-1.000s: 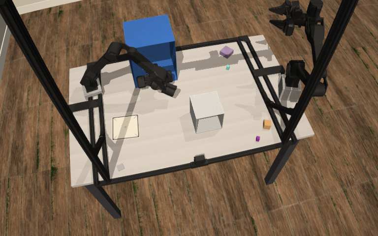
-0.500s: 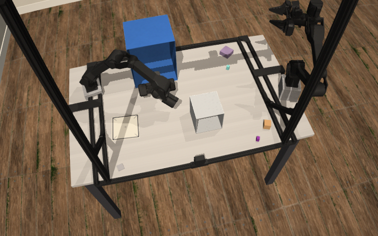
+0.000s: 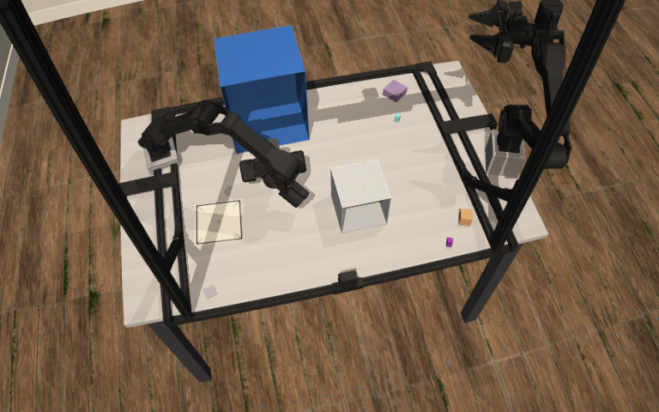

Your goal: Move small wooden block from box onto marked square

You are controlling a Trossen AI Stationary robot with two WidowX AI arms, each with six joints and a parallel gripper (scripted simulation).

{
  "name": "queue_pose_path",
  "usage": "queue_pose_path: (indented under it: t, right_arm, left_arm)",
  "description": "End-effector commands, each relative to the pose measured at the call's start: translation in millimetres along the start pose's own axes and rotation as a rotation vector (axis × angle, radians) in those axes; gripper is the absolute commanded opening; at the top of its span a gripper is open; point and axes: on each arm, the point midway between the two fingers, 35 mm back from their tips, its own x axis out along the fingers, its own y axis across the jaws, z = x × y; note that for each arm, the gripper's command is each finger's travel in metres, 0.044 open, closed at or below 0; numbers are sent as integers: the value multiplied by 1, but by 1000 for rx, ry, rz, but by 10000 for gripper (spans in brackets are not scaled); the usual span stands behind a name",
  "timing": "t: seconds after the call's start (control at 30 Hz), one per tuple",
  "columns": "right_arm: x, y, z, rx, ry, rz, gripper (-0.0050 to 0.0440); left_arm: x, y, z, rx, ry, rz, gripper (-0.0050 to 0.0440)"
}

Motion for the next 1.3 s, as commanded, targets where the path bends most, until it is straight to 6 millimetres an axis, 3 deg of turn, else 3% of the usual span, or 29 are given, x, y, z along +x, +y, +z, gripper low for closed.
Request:
queue_pose_path:
  t: [0.0, 0.5, 0.67, 1.27]
  right_arm:
    - [0, 1, 0, -1, 0, 4, 400]
    - [0, 1, 0, -1, 0, 4, 400]
    - [0, 1, 0, -1, 0, 4, 400]
    - [0, 1, 0, -1, 0, 4, 400]
  left_arm:
    - [-4, -1, 3, -3, 4, 2, 0]
    - [-36, 2, 48, -3, 62, -73, 0]
    - [-37, 3, 46, 10, 72, -78, 0]
    - [-57, 28, 14, 352, 300, -257, 0]
